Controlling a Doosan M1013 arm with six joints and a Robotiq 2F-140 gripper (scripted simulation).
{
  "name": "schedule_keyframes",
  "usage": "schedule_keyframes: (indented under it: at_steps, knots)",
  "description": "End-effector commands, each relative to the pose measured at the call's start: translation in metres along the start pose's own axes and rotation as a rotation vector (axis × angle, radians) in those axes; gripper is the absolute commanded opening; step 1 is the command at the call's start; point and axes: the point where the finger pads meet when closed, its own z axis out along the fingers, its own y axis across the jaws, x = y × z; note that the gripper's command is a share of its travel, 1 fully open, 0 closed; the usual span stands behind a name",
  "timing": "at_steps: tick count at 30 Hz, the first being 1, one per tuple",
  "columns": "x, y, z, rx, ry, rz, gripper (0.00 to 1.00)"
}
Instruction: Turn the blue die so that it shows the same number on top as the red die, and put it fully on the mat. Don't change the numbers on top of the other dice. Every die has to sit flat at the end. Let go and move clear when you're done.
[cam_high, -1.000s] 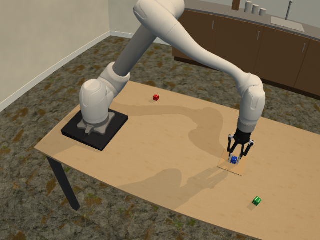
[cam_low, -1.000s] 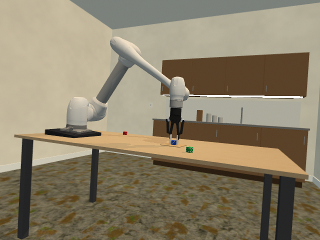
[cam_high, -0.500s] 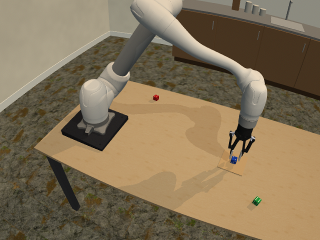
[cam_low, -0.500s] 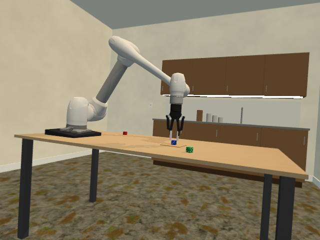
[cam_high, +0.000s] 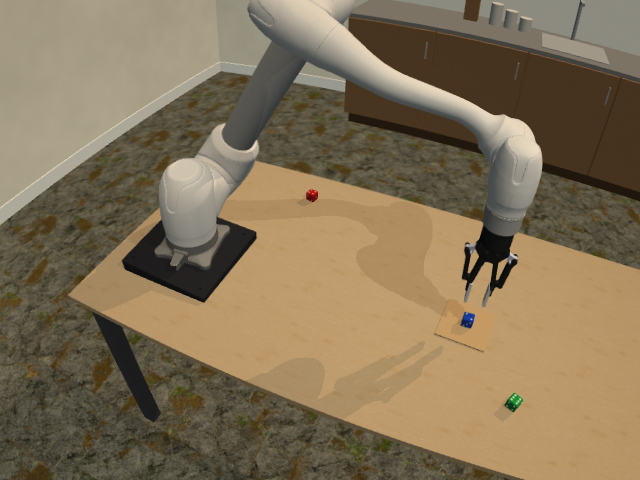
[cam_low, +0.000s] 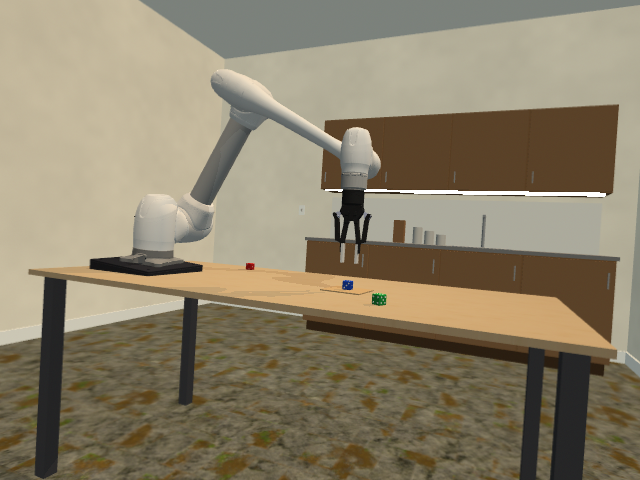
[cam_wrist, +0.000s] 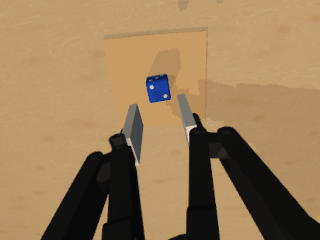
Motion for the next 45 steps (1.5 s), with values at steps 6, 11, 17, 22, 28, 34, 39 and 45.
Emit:
schedule_keyframes:
  at_steps: [6, 11, 17, 22, 28, 34, 39, 45]
  knots:
    - [0.0, 0.0, -0.0028, 0.0, 0.0, 0.0, 1.0]
    - [0.0, 0.0, -0.0028, 0.0, 0.0, 0.0, 1.0]
    - [0.0, 0.0, -0.0028, 0.0, 0.0, 0.0, 1.0]
    - [0.0, 0.0, -0.0028, 0.0, 0.0, 0.0, 1.0]
    - [-0.0001, 0.0, -0.0018, 0.0, 0.0, 0.014, 1.0]
    - [-0.0002, -0.0001, -0.0003, 0.0, 0.0, 0.036, 1.0]
    - [-0.0002, -0.0001, -0.0003, 0.0, 0.0, 0.036, 0.35]
    - [-0.0002, -0.0001, -0.0003, 0.0, 0.0, 0.036, 0.35]
